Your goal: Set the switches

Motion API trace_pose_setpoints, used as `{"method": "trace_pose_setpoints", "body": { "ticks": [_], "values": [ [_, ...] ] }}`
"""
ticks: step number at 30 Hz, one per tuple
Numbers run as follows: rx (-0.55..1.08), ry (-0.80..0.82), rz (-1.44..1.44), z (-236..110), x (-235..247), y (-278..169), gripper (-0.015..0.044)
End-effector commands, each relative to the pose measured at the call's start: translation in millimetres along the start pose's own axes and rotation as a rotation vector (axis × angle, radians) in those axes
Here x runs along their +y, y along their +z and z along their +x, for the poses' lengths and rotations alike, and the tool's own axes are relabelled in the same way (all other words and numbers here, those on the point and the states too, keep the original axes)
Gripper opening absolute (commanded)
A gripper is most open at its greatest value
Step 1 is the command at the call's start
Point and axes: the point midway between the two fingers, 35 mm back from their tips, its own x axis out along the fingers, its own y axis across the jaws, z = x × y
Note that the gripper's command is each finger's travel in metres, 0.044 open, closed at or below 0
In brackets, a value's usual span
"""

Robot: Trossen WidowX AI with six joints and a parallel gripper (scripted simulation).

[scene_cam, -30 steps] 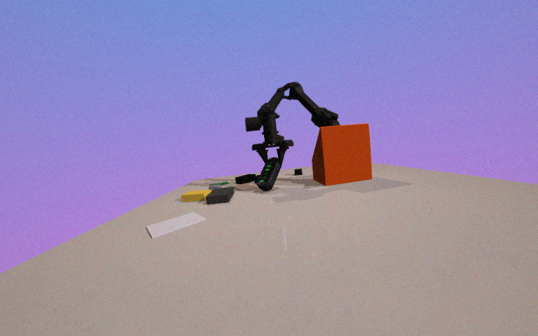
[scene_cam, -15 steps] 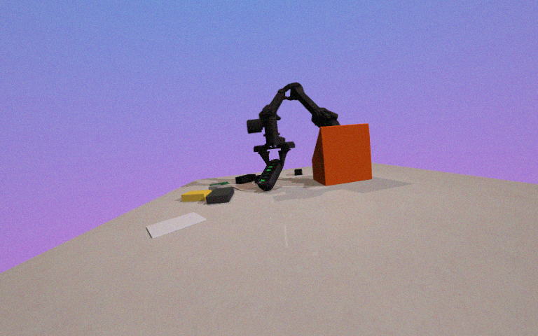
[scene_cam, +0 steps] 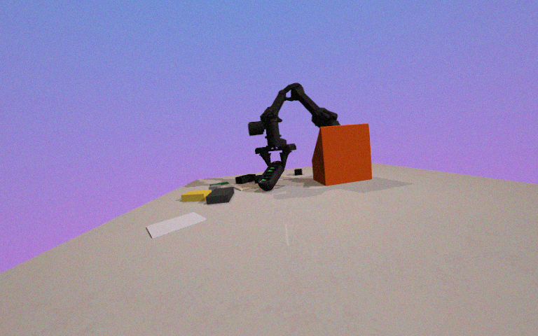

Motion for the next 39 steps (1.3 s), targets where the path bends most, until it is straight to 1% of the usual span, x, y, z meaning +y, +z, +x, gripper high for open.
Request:
{"method": "trace_pose_setpoints", "body": {
  "ticks": [1,39],
  "values": [
    [0.014,-0.001,-0.005,1.1,-0.6,-1.5,0.0338],
    [0.012,-0.001,-0.005,25.9,-0.7,14.5,0.0337]
  ]
}}
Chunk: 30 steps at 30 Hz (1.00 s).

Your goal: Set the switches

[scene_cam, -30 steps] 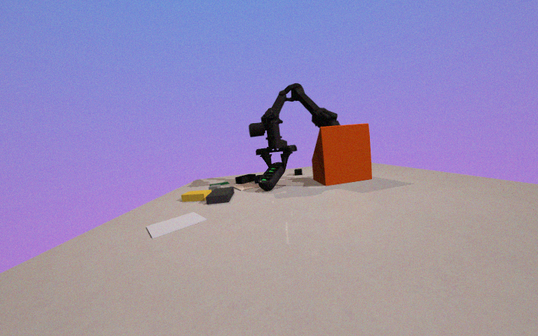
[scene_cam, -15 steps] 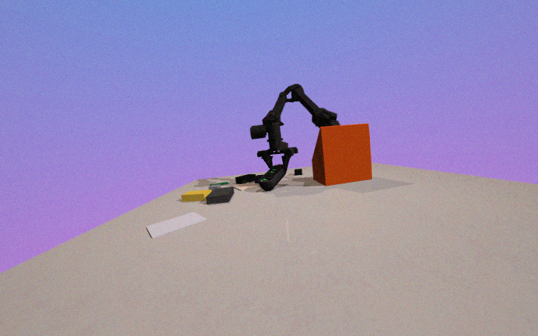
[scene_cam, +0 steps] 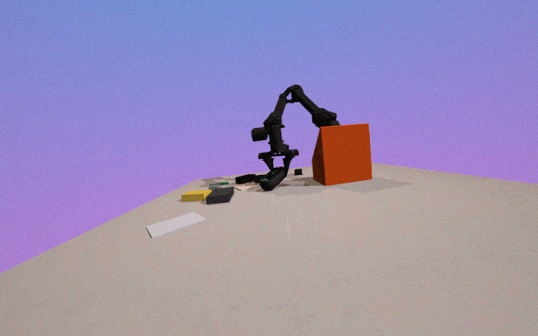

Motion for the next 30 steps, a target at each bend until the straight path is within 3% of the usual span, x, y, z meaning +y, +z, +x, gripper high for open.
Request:
{"method": "trace_pose_setpoints", "body": {
  "ticks": [1,30],
  "values": [
    [0.015,0.001,-0.004,1.1,0.0,-2.4,0.0337],
    [0.014,0.002,-0.004,22.1,0.0,5.5,0.0337]
  ]
}}
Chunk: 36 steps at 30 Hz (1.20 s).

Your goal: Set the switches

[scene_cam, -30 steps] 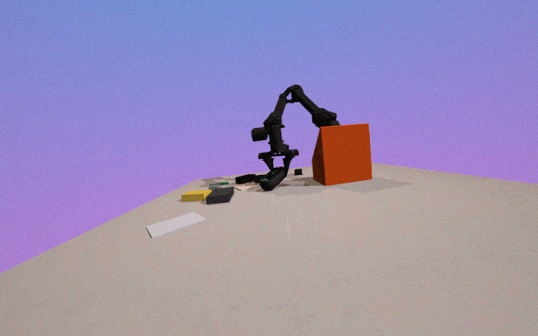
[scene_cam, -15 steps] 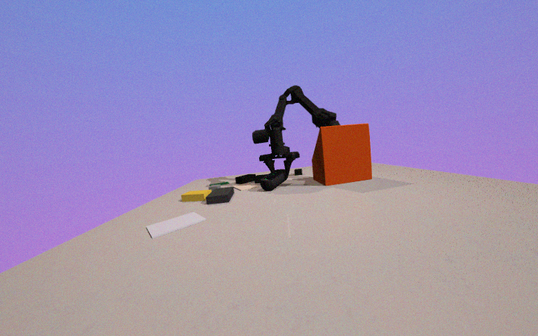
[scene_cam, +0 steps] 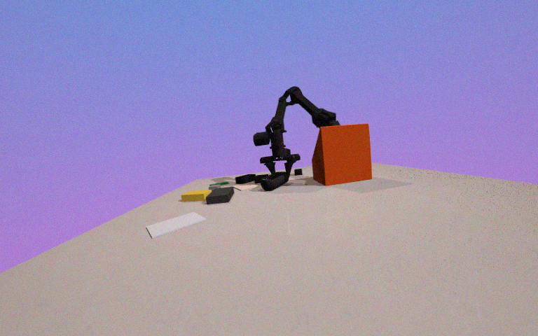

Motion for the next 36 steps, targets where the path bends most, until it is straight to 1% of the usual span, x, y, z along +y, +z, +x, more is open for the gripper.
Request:
{"method": "trace_pose_setpoints", "body": {
  "ticks": [1,13,17,26,28,32,36],
  "values": [
    [0.015,0.003,-0.003,1.2,0.4,-2.9,0.0337],
    [0.002,0.0,0.0,3.5,0.0,0.4,0.0337],
    [0.0,-0.001,0.0,4.1,-0.1,1.1,0.044],
    [0.0,-0.001,0.0,3.1,0.0,-0.6,0.044],
    [0.003,-0.004,0.001,-4.9,0.8,-13.8,0.044],
    [0.0,-0.001,0.002,-33.3,-1.0,-52.2,0.044],
    [-0.002,0.002,0.002,-38.4,-1.9,-58.1,0.044]
  ]
}}
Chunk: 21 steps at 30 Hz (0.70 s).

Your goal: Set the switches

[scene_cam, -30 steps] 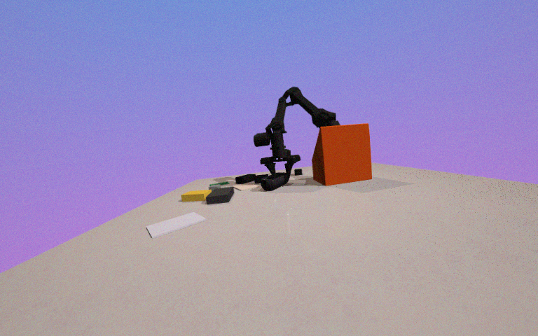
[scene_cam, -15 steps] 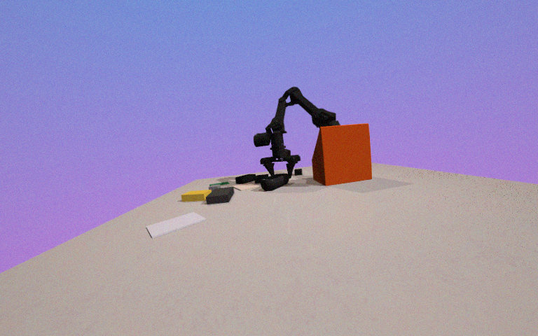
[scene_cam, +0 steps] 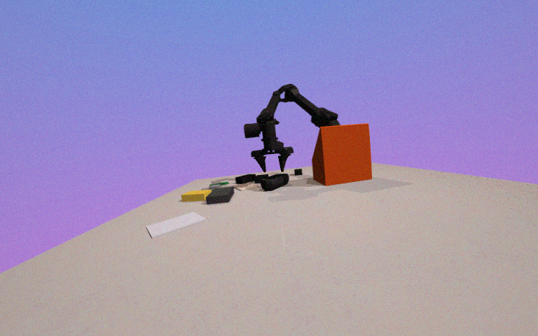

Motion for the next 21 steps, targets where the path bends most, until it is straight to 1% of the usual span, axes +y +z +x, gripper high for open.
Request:
{"method": "trace_pose_setpoints", "body": {
  "ticks": [1,15,21],
  "values": [
    [-0.016,-0.003,0.01,-1.8,-0.5,-0.3,0.044],
    [-0.015,-0.003,0.009,-2.4,-0.3,1.3,0.044],
    [-0.001,-0.002,-0.003,-18.3,2.1,51.5,0.044]
  ]
}}
